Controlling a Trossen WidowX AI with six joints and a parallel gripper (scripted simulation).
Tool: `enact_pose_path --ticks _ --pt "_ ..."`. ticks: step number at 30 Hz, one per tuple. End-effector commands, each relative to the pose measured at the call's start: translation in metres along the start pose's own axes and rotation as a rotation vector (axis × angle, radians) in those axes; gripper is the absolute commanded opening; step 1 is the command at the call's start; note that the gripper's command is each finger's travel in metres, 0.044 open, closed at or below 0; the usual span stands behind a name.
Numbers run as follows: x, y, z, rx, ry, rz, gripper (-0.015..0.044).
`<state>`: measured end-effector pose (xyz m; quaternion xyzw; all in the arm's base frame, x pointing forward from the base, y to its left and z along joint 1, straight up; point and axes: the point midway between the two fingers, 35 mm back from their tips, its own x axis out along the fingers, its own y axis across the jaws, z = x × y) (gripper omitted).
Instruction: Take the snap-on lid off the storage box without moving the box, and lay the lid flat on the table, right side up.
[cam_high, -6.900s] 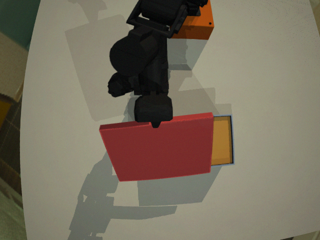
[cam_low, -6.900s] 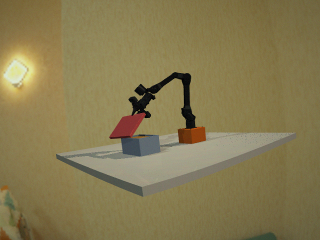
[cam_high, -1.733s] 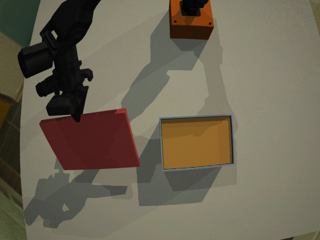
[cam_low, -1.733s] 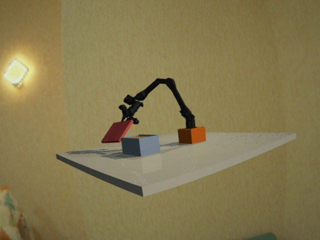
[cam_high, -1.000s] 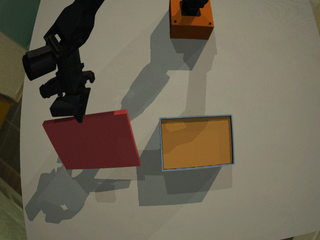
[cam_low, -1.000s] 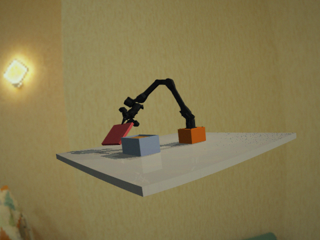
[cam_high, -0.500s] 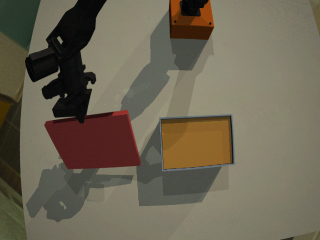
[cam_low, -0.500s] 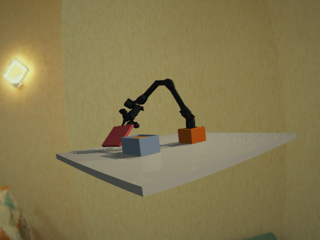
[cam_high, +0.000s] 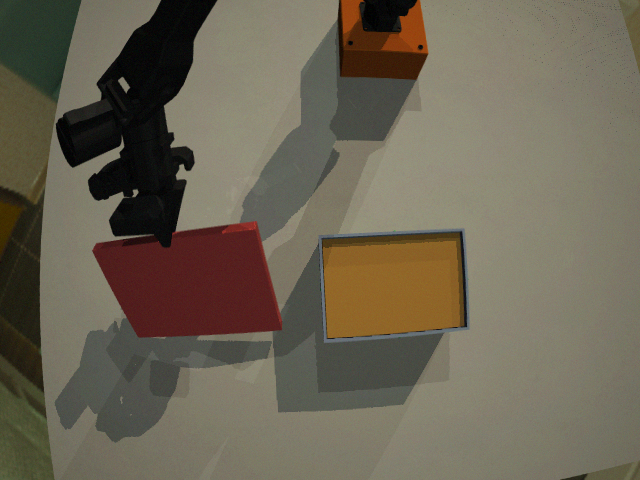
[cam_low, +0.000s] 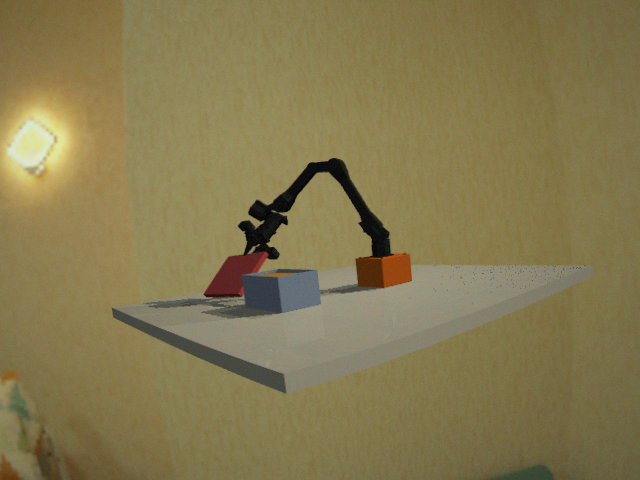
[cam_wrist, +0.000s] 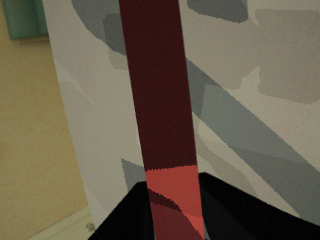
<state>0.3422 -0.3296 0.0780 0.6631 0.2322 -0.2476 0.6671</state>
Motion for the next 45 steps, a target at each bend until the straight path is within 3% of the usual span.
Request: enact_pose_path --ticks 1,45 --pt "0.002 -0.001 0.000 -0.009 0.004 0.010 0.0000" --pt "0.025 -0.028 0.000 -0.008 0.004 0.010 0.0000"
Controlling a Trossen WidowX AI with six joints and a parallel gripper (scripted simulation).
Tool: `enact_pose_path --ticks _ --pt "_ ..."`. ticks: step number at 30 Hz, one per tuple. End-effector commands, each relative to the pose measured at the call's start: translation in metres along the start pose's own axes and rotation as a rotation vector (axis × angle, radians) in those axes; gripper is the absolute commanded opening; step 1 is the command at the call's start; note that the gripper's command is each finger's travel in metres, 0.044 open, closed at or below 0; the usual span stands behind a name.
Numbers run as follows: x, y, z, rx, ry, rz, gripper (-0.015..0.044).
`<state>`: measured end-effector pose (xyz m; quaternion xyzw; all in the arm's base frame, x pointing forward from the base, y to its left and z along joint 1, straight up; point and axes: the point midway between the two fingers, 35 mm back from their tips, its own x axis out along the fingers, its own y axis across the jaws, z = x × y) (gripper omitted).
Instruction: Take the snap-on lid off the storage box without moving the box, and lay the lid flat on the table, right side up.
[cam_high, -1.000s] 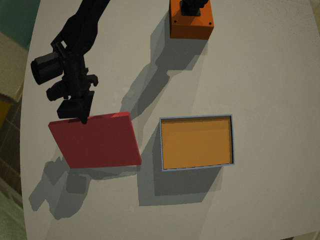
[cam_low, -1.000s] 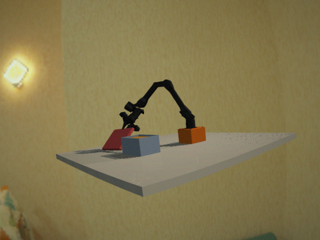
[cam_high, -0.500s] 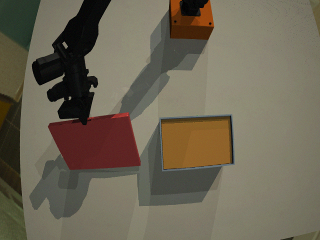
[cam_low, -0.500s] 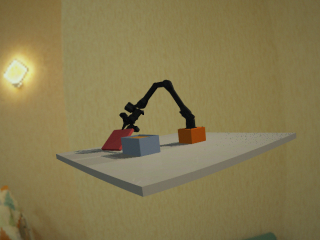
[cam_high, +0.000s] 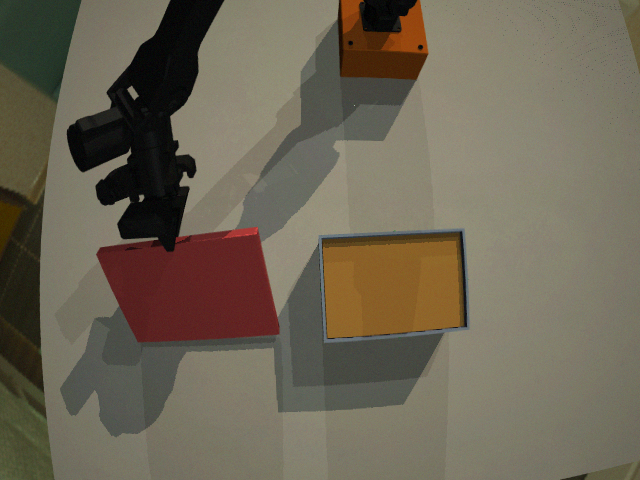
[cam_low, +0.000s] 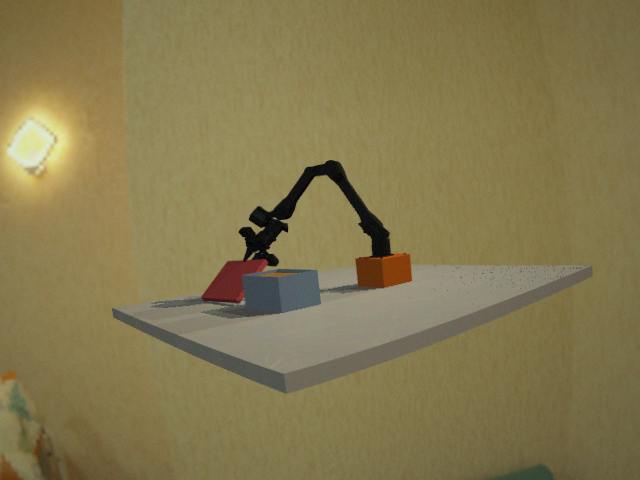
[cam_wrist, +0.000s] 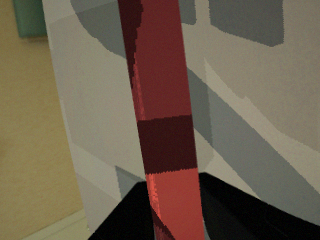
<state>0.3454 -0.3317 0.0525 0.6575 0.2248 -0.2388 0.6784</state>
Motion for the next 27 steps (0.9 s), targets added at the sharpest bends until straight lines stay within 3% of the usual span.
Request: enact_pose_path --ticks 1,27 --pt "0.007 -0.011 -0.002 0.015 0.010 -0.015 0.0000" --pt "0.020 -0.027 -0.003 0.015 0.010 -0.015 0.0000"
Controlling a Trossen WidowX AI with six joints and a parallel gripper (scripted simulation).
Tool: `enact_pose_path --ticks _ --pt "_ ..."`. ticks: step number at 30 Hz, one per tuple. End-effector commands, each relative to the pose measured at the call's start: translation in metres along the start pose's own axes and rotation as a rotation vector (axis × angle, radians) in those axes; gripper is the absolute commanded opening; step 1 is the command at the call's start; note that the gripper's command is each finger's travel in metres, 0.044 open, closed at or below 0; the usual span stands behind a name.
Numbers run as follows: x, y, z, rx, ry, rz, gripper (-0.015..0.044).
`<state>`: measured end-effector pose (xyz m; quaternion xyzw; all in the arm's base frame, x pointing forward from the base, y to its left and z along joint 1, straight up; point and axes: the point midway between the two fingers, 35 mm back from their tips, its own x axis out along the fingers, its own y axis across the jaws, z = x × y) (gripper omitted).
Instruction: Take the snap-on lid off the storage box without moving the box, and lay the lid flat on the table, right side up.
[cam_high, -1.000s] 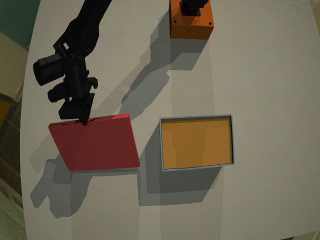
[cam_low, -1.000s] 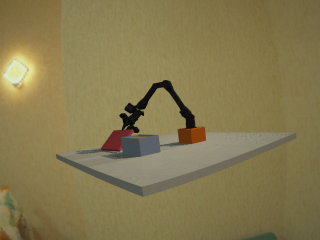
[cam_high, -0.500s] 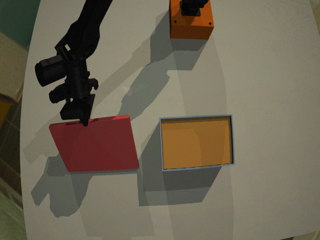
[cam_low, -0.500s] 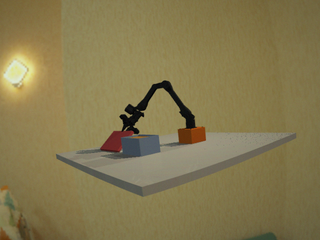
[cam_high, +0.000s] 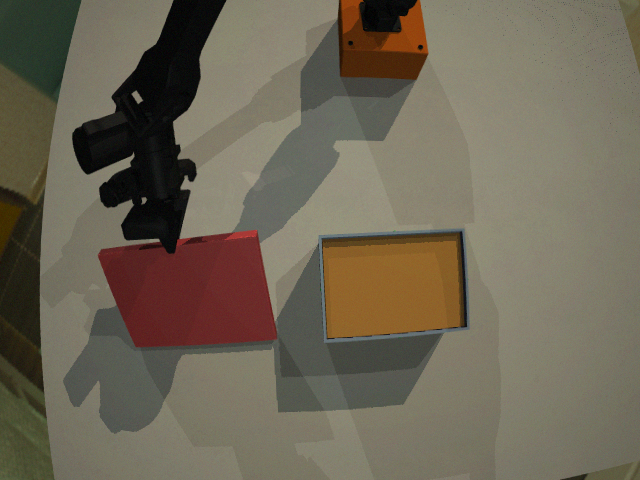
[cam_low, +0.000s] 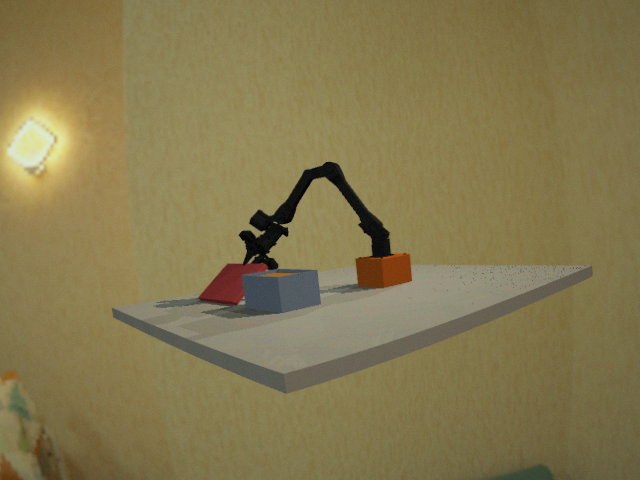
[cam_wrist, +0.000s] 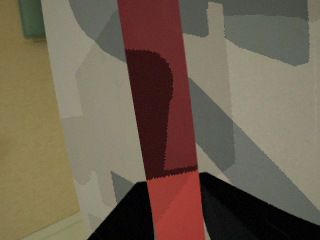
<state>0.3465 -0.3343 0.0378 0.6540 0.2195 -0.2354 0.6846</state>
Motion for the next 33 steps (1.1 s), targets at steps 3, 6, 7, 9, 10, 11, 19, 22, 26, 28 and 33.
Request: enact_pose_path --ticks 3,6,7,9,10,11,19,22,26,28,33 --pt "0.011 -0.018 -0.005 0.026 0.018 -0.028 0.0000" --pt "0.012 -0.020 -0.005 0.026 0.018 -0.028 0.0000" --pt "0.013 -0.021 -0.005 0.026 0.018 -0.028 0.0000" --pt "0.014 -0.022 -0.006 0.026 0.018 -0.028 0.0000" --pt "0.014 -0.022 -0.006 0.026 0.018 -0.028 0.0000" --pt "0.015 -0.023 -0.006 0.026 0.018 -0.028 0.0000" --pt "0.019 -0.028 -0.006 0.027 0.018 -0.028 0.0000" --pt "0.020 -0.030 -0.006 0.027 0.018 -0.028 0.0000" --pt "0.022 -0.033 -0.006 0.027 0.018 -0.028 0.0000" --pt "0.023 -0.034 -0.006 0.027 0.018 -0.028 0.0000" --pt "0.026 -0.037 -0.006 0.027 0.018 -0.028 0.0000"
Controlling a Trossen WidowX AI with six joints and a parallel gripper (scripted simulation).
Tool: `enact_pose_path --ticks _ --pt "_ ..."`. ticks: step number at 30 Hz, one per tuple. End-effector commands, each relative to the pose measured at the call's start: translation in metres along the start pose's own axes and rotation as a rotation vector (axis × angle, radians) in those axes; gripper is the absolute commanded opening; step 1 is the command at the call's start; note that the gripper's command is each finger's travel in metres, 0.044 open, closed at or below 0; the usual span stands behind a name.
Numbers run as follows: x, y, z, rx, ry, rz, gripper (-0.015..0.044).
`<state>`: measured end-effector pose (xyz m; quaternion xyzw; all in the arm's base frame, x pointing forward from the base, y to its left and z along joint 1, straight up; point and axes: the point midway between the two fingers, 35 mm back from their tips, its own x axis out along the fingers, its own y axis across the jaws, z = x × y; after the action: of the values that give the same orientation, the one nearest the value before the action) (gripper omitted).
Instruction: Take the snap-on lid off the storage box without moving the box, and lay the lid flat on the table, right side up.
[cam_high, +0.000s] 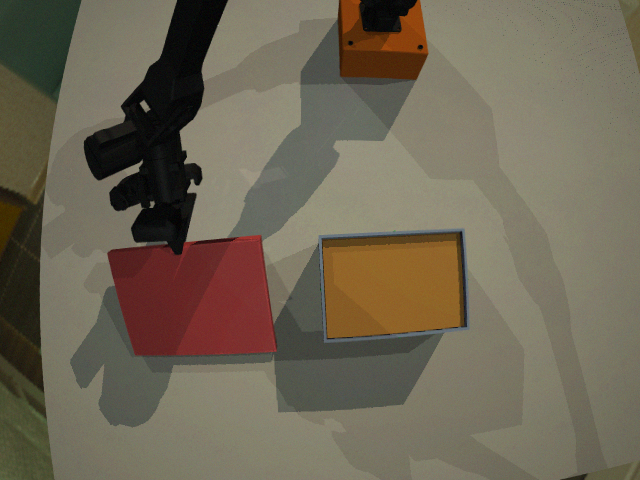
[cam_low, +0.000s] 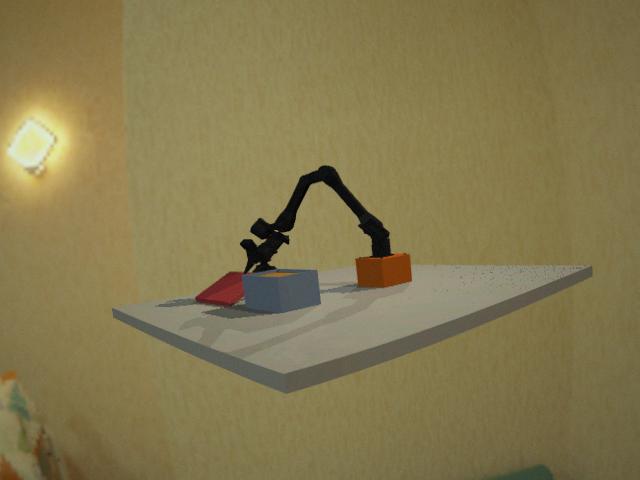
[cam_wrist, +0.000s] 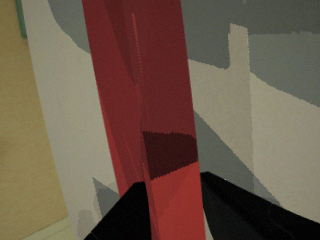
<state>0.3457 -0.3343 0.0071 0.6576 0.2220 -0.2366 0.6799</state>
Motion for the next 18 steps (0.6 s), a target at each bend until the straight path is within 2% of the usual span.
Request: enact_pose_path --ticks 1,15,18 --pt "0.008 -0.013 -0.005 0.016 0.012 -0.022 0.0000" --pt "0.015 -0.021 -0.005 0.016 0.012 -0.022 0.0000" --pt "0.008 -0.009 0.000 0.016 0.012 -0.022 0.0079"
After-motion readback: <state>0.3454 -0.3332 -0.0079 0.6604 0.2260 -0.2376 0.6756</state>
